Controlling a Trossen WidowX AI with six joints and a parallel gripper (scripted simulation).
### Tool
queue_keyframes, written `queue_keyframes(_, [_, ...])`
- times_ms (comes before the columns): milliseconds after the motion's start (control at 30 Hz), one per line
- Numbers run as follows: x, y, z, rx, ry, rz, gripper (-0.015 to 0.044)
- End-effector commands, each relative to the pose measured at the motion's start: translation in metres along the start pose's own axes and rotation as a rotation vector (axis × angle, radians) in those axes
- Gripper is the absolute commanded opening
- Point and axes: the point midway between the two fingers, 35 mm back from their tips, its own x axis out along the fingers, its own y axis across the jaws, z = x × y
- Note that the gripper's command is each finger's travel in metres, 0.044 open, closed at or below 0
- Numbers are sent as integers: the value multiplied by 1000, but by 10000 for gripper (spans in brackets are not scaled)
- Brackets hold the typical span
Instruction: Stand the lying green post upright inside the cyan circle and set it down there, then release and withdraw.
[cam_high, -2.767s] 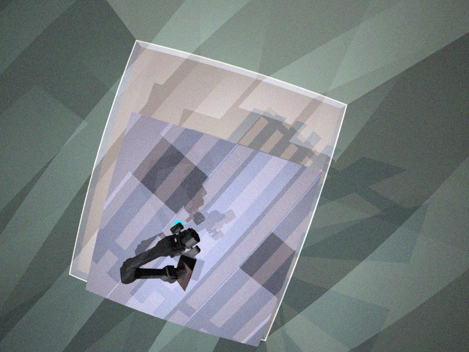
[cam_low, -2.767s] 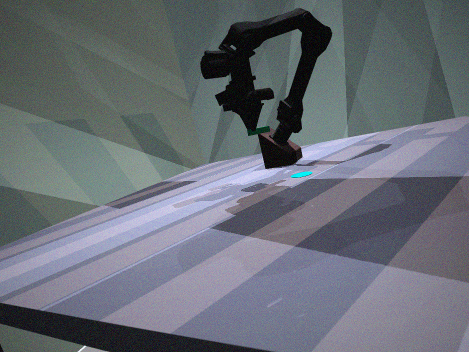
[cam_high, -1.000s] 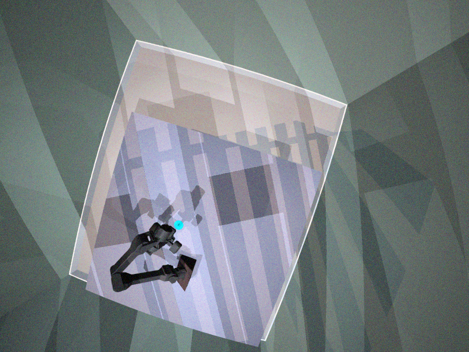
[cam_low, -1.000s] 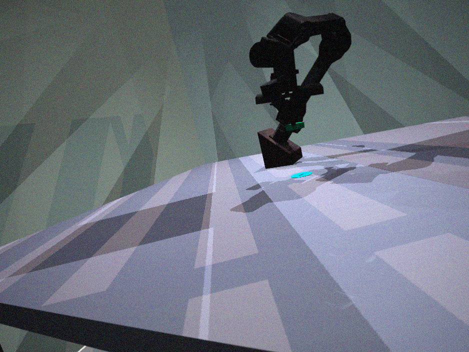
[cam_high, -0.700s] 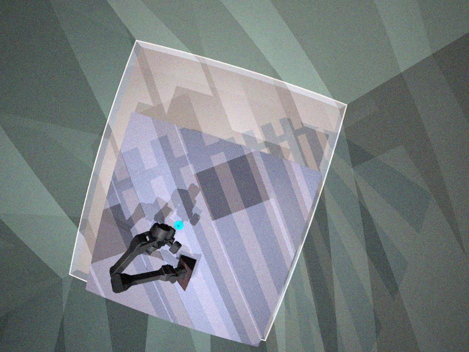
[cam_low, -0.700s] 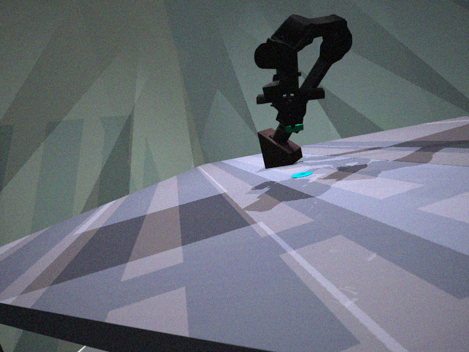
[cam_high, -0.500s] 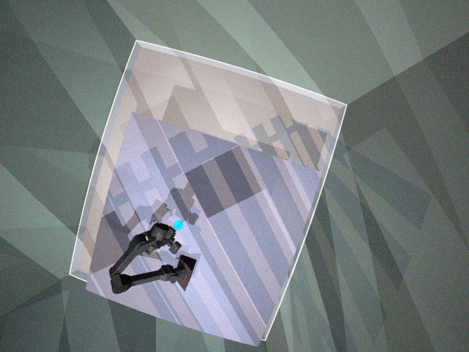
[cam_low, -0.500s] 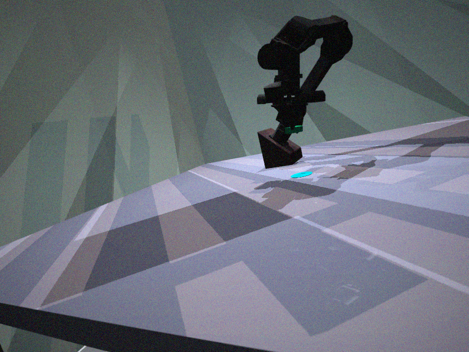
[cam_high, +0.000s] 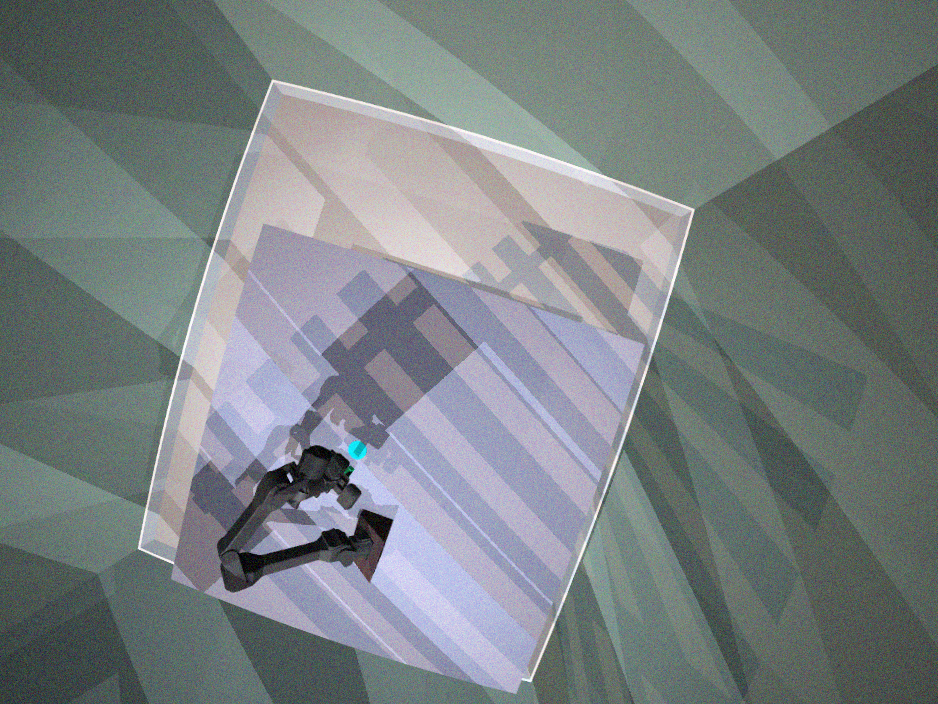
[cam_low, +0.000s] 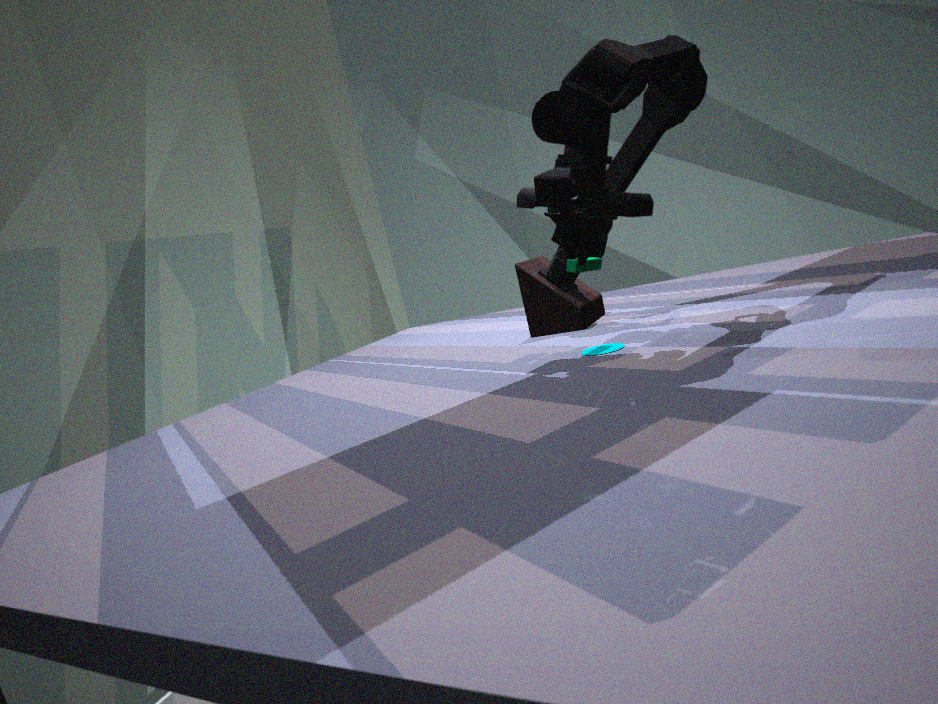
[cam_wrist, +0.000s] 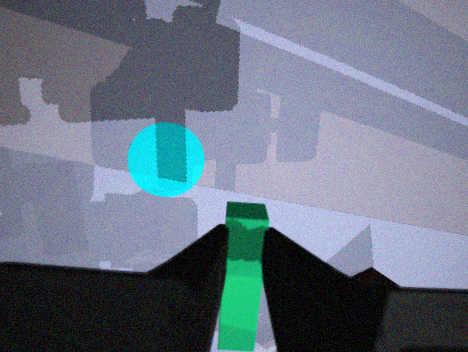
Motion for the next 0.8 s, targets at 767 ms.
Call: queue_keyframes(767, [12, -6, -6, -21, -102, -145, 23])
